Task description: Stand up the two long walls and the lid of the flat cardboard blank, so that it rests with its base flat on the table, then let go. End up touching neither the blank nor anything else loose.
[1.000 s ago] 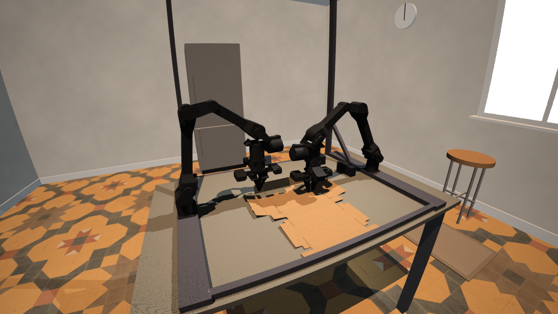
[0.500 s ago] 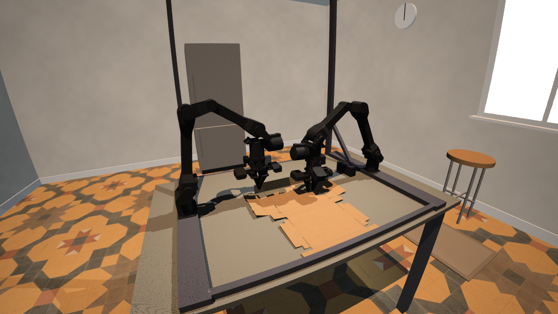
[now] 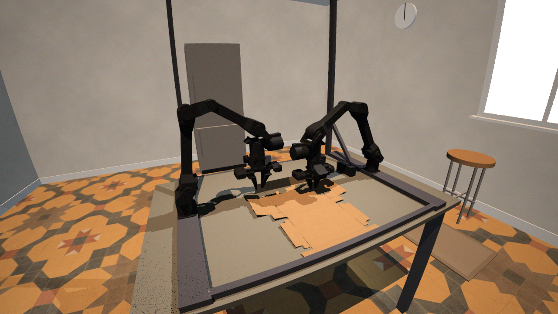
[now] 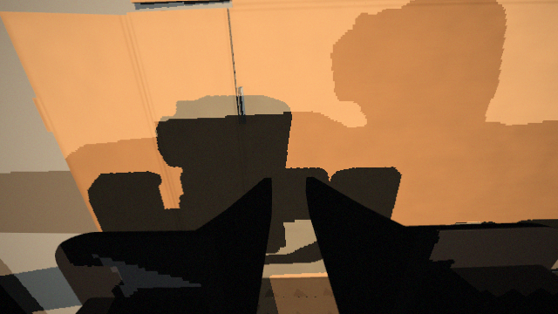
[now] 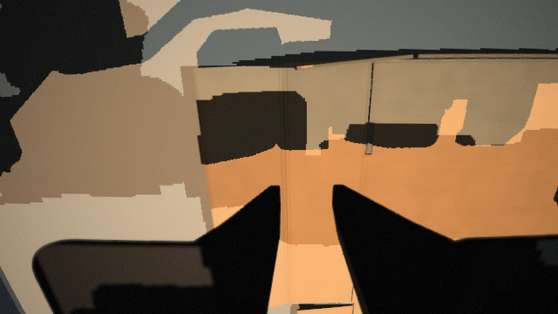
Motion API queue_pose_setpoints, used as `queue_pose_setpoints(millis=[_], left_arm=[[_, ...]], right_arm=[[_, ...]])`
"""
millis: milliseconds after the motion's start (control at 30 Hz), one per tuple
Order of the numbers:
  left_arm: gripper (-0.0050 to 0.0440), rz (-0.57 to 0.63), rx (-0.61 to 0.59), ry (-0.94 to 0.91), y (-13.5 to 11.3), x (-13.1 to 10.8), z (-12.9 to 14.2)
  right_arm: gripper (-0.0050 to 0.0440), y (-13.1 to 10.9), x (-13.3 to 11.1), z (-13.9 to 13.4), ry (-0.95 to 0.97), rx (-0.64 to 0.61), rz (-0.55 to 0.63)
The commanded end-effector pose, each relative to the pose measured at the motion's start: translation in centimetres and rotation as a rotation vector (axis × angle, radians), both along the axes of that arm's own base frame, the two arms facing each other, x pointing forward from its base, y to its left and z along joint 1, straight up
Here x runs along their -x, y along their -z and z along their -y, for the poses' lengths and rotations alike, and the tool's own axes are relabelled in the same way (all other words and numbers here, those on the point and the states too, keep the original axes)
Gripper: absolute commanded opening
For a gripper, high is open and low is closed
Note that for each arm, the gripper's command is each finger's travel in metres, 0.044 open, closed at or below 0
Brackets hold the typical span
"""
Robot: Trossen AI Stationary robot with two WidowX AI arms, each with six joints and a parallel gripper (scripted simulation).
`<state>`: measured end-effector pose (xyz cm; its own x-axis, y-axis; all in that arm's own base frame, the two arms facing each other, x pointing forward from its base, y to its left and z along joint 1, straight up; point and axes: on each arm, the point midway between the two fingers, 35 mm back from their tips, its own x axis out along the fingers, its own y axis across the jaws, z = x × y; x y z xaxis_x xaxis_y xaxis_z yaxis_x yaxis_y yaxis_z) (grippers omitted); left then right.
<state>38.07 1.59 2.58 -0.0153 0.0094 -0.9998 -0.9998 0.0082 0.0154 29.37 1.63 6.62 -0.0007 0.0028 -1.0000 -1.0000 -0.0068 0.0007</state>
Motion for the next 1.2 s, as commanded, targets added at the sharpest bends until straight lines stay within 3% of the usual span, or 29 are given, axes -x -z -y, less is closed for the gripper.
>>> queue_pose_setpoints(millis=[0,100,367,467,533,567,633,1033,1100,1167], left_arm=[[0.0098,0.041,0.003,-0.002,-4.9,-1.2,0.0],[0.0098,0.039,0.005,-0.003,-6.9,-1.1,0.1],[0.0098,0.039,0.005,-0.003,-6.9,-1.1,0.1],[0.0026,0.042,-0.002,0.000,-6.5,-0.8,0.0],[0.0026,0.042,-0.002,0.000,-6.5,-0.8,0.0],[0.0002,0.042,-0.002,0.000,-6.5,-0.6,-0.1],[0.0000,0.042,-0.003,0.000,-6.4,0.0,-0.1],[0.0000,0.041,-0.004,0.002,-6.2,1.8,-0.2],[0.0000,0.041,-0.004,0.002,-6.2,1.8,-0.2],[0.0000,0.041,-0.005,0.002,-6.1,2.3,-0.3]], right_arm=[[0.0148,-0.6,-0.2,0.1,0.003,0.003,0.020],[0.0148,-0.6,-0.2,0.1,0.003,0.003,0.020],[0.0148,-0.6,-0.2,0.1,0.003,0.003,0.020],[0.0098,-0.5,-0.4,0.1,0.082,-0.002,0.020],[0.0098,-0.5,-0.4,0.1,0.082,-0.002,0.020],[0.0098,-0.5,-0.5,0.2,0.146,-0.002,0.020],[0.0098,-0.5,-0.8,0.5,0.313,-0.003,0.020],[0.0098,-0.4,-1.6,1.3,0.816,-0.007,0.021],[0.0098,-0.4,-1.6,1.3,0.816,-0.007,0.021],[0.0098,-0.3,-1.8,1.5,0.958,-0.008,0.021]])
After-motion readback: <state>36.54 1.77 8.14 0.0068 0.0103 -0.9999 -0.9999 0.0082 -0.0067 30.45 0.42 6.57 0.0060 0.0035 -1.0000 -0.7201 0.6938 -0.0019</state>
